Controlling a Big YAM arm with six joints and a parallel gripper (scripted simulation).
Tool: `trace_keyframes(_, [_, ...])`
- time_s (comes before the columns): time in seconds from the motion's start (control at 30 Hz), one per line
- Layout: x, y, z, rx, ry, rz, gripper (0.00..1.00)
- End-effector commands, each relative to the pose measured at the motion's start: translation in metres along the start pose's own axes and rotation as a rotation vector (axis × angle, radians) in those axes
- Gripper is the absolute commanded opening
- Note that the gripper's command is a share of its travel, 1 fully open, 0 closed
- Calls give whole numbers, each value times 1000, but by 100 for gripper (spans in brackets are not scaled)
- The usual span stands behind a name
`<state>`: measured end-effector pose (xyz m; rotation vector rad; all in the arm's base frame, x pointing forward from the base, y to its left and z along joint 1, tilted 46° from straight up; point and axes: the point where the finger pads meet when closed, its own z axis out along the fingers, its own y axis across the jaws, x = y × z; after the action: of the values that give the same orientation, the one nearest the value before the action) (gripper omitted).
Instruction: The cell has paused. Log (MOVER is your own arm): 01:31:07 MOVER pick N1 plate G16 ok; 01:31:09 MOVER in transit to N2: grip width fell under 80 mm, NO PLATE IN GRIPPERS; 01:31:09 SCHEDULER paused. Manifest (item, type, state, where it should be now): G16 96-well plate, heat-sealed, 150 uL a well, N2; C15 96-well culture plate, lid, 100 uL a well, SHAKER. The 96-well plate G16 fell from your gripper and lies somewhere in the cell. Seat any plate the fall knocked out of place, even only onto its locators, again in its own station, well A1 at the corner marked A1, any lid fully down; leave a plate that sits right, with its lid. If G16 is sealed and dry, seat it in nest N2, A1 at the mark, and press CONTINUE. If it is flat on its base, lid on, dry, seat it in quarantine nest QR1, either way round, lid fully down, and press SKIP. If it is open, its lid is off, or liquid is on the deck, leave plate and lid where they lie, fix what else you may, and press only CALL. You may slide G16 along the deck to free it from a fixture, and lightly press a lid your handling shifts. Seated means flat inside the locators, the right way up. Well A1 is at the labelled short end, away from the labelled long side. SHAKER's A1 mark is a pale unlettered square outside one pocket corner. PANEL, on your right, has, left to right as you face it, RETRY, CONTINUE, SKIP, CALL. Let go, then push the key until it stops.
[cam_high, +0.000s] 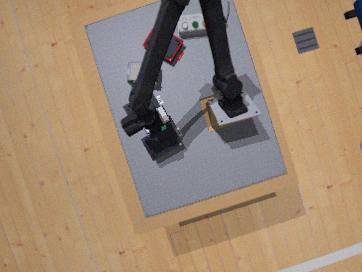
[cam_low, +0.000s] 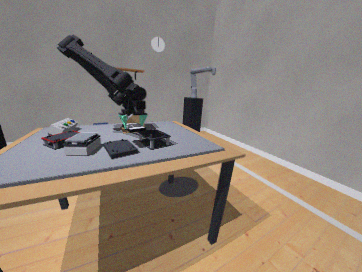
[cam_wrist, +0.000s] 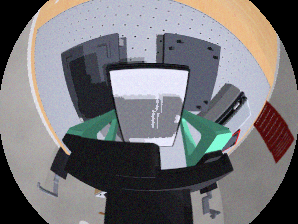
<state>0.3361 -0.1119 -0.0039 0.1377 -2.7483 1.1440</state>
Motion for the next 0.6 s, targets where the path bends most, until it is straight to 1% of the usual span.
trace_keyframes(0.0, [-20, -22, -12, 2, -33, 30, 0])
trace_keyframes(0.13, [-21, -26, -12, 2, -35, 31, 0])
trace_keyframes(0.17, [-20, -20, -5, 1, -15, 12, 0])
trace_keyframes(0.2, [-20, -21, -5, 1, -14, 10, 0])
trace_keyframes(0.3, [-23, -34, -12, 3, -33, 30, 0])
trace_keyframes(0.47, [-25, -39, -9, 3, -25, 22, 0])
trace_keyframes(0.57, [-26, -47, -12, 4, -33, 31, 0])
